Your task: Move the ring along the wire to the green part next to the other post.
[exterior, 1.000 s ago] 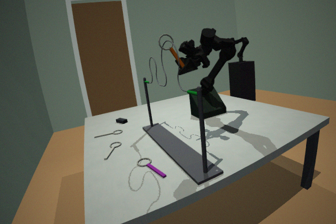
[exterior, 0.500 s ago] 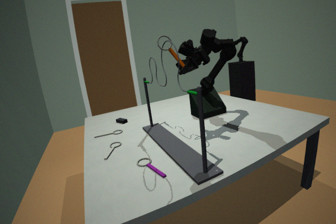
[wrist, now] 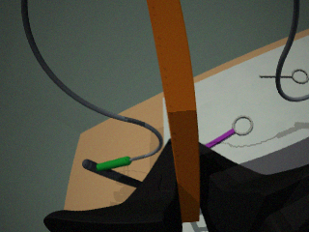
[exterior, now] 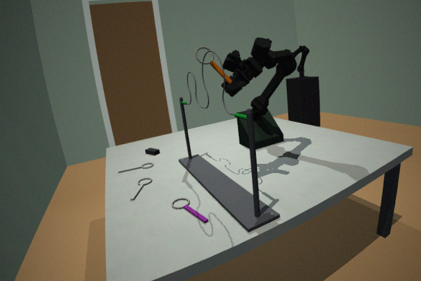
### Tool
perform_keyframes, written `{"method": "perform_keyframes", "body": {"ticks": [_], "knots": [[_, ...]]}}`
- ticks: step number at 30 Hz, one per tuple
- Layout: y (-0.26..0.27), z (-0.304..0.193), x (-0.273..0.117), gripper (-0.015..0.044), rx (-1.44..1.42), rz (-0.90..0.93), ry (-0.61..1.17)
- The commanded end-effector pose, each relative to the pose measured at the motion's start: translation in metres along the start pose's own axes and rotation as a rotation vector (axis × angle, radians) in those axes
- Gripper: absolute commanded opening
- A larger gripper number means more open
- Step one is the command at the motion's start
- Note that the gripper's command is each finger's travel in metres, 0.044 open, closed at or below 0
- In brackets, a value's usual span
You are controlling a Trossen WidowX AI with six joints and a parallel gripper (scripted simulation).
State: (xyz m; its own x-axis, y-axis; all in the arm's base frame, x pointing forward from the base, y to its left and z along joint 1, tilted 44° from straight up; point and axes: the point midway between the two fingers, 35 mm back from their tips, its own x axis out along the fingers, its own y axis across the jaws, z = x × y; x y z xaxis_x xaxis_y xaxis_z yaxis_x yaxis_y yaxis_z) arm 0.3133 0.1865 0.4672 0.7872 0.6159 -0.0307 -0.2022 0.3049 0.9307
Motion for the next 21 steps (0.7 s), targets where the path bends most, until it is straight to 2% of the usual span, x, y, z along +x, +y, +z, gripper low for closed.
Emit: {"method": "perform_keyframes", "body": {"ticks": [1,21], "knots": [[0.0049,0.0003,-0.0028,-0.015,0.049,0.036,-0.008],[0.0146,0.0018,-0.0025,-0.015,0.266,0.157,-0.037]]}}
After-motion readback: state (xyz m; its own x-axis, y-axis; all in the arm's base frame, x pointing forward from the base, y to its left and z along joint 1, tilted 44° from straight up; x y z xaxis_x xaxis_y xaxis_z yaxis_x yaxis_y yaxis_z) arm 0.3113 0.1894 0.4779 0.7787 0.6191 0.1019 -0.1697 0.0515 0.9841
